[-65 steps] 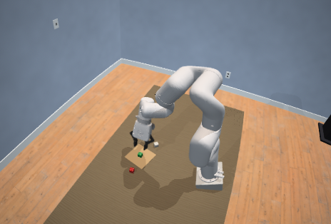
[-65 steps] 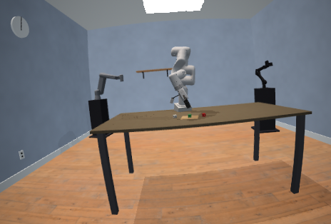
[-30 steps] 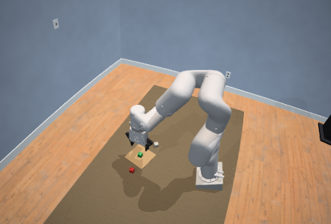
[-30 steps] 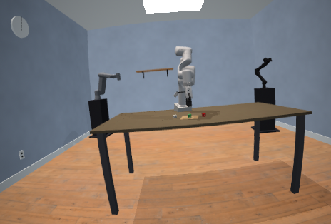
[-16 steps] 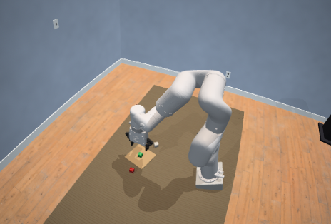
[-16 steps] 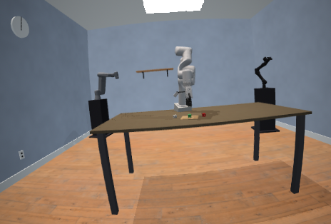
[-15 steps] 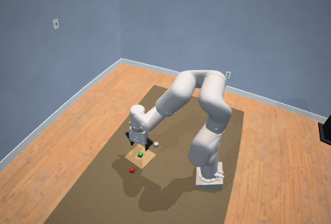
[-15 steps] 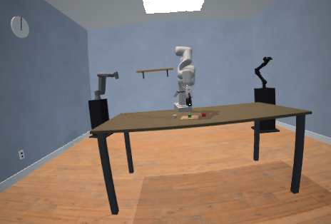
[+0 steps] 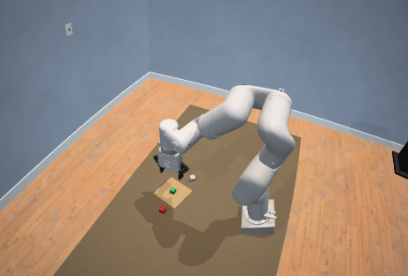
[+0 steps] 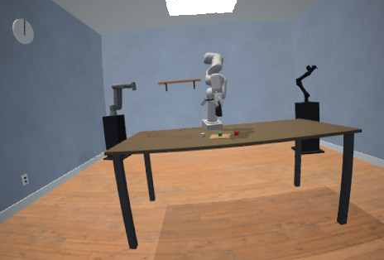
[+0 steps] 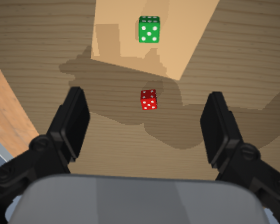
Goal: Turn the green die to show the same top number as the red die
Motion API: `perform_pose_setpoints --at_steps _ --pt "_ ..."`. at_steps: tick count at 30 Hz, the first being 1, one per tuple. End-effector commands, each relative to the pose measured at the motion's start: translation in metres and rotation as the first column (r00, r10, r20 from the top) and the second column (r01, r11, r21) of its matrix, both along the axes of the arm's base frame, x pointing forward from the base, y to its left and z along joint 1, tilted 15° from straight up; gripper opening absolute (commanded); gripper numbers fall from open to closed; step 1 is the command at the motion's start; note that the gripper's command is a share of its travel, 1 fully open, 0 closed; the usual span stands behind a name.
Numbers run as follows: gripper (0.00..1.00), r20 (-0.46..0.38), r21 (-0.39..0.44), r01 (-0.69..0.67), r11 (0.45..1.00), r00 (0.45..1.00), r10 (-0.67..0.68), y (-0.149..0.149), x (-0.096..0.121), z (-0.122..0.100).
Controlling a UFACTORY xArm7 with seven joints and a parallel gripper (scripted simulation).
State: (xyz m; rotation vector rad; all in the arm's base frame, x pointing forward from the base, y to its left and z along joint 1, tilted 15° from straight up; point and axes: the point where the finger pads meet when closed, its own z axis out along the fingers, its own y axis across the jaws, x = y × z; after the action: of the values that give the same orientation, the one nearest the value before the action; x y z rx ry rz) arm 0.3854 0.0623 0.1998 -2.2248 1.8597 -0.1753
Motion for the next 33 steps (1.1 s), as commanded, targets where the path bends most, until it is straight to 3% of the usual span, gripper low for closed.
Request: perform_pose_setpoints --at_steps 1,9,33 --pt "1.0 0.001 0.0 0.0 1.0 1.0 0.0 -0.002 -0.005 0.021" --pt "1.0 0.001 0.0 0.0 1.0 1.0 0.0 -0.004 -0.01 0.04" --pt "1.0 0.001 0.0 0.0 1.0 1.0 0.0 -0.004 -0.01 0.041"
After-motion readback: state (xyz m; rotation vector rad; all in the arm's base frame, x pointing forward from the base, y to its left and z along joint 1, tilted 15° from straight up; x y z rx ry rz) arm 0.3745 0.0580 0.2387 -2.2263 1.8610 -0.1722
